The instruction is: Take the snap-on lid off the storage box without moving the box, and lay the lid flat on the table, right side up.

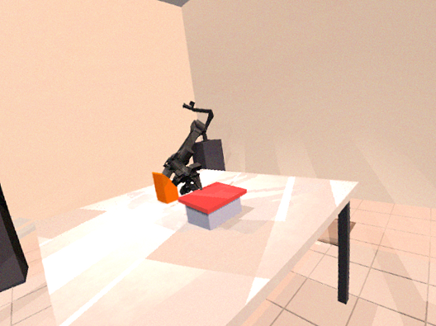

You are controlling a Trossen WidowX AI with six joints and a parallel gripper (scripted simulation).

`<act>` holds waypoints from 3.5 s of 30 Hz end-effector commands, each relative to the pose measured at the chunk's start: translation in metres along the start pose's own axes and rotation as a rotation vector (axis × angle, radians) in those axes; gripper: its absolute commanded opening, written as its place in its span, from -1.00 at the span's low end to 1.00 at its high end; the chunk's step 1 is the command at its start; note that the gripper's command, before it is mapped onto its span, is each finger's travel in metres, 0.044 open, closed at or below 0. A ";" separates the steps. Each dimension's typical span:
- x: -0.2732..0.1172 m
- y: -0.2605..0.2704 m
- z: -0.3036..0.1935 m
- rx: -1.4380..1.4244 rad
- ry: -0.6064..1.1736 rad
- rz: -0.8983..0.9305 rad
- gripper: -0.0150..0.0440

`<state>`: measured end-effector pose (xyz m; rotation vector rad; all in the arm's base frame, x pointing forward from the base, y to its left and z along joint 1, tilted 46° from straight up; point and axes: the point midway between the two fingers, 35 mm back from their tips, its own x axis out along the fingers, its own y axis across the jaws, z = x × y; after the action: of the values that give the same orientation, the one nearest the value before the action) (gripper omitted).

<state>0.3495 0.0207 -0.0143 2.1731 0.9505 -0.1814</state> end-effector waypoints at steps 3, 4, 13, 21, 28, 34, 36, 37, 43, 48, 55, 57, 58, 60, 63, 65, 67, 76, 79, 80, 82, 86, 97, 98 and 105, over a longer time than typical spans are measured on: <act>0.001 0.001 0.000 0.005 -0.001 -0.001 -0.49; 0.001 0.001 0.000 0.005 -0.001 -0.001 -0.49; 0.002 0.001 0.000 0.005 -0.001 -0.001 -0.49; 0.002 0.002 0.000 0.005 -0.001 -0.001 -0.49; -0.002 0.006 0.000 0.004 -0.001 -0.002 -0.49; -0.007 0.012 0.000 0.004 -0.001 -0.002 -0.49; -0.008 0.015 0.000 0.004 -0.001 -0.002 -0.49; -0.009 0.016 0.000 0.004 -0.001 -0.002 -0.49; -0.012 0.023 0.000 0.004 -0.001 -0.002 -0.49; -0.015 0.029 0.000 0.003 -0.002 -0.002 -0.49; -0.019 0.038 0.000 0.003 -0.002 -0.002 -0.49; -0.020 0.041 0.000 0.003 -0.002 -0.002 -0.49; -0.020 0.042 0.000 0.003 -0.002 -0.002 -0.49; -0.021 0.045 0.000 0.003 -0.002 -0.002 -0.49; -0.022 0.049 0.000 0.003 -0.002 -0.002 -0.49; -0.023 0.052 0.000 0.002 -0.002 -0.002 -0.49; -0.024 0.054 0.000 0.002 -0.002 -0.002 -0.49; -0.026 0.068 0.000 0.002 -0.002 -0.002 -0.49; -0.027 0.073 0.000 0.002 -0.002 -0.002 -0.49; -0.027 0.074 0.000 0.002 -0.002 -0.002 -0.49; -0.027 0.077 0.000 0.002 -0.002 -0.002 -0.49; -0.027 0.084 0.000 0.002 -0.002 -0.002 -0.49; -0.027 0.103 0.000 0.001 -0.002 -0.001 -0.49; -0.028 0.104 0.000 0.001 -0.002 -0.001 -0.49; -0.034 0.111 0.000 0.001 -0.003 -0.001 -0.49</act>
<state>0.3972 -0.0427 0.0549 2.1835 0.9639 -0.2014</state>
